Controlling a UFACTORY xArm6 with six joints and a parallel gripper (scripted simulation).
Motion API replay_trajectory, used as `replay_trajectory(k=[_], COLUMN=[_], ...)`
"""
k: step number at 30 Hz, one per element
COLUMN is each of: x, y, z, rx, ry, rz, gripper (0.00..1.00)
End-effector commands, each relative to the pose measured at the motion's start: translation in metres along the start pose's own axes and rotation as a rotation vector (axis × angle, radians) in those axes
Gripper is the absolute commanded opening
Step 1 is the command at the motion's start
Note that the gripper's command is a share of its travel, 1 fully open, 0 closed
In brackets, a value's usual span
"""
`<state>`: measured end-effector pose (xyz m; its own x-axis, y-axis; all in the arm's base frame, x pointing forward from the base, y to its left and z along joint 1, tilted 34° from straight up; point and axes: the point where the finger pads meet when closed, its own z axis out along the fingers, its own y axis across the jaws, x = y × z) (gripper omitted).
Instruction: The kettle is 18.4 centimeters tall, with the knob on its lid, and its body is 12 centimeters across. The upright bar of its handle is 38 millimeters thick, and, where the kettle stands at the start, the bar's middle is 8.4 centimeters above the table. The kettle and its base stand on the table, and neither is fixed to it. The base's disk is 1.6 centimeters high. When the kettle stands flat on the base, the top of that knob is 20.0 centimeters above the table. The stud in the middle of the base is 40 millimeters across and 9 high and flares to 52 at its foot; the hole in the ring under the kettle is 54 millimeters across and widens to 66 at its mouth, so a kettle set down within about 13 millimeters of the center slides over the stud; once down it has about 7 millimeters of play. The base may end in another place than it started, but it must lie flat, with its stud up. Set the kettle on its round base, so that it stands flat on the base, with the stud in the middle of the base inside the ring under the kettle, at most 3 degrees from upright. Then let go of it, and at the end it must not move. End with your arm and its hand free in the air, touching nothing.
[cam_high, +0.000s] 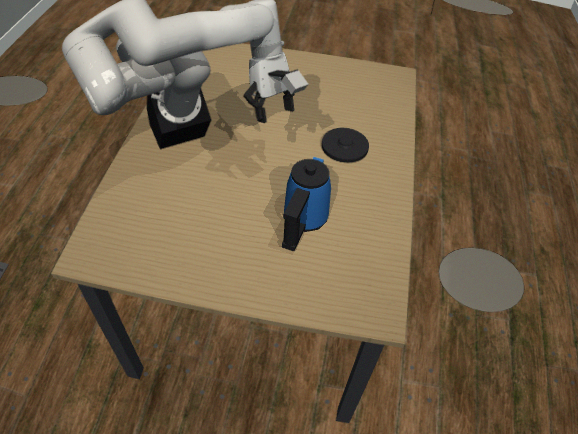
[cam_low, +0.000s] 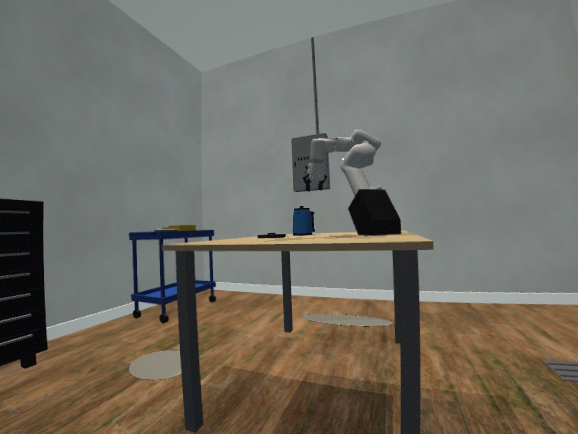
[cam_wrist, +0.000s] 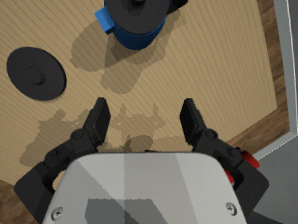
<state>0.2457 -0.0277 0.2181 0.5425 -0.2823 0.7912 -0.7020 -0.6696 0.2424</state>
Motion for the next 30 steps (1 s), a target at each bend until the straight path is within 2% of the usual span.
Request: replay_trajectory(k=[1,17,18,30], x=[0.0007,0.0007,0.0007,-0.0016], y=[-0.0004,-0.0004,-0.0004,-0.0024], z=[-0.0006,-0.0006,-0.0006,-0.0027], rx=[0.002,0.002,0.002,0.006], ry=[0.0,0.0,0.0,-0.014], rz=[0.002,0.002,0.002,0.043], gripper=[1.0,1.0,0.81,0.81])
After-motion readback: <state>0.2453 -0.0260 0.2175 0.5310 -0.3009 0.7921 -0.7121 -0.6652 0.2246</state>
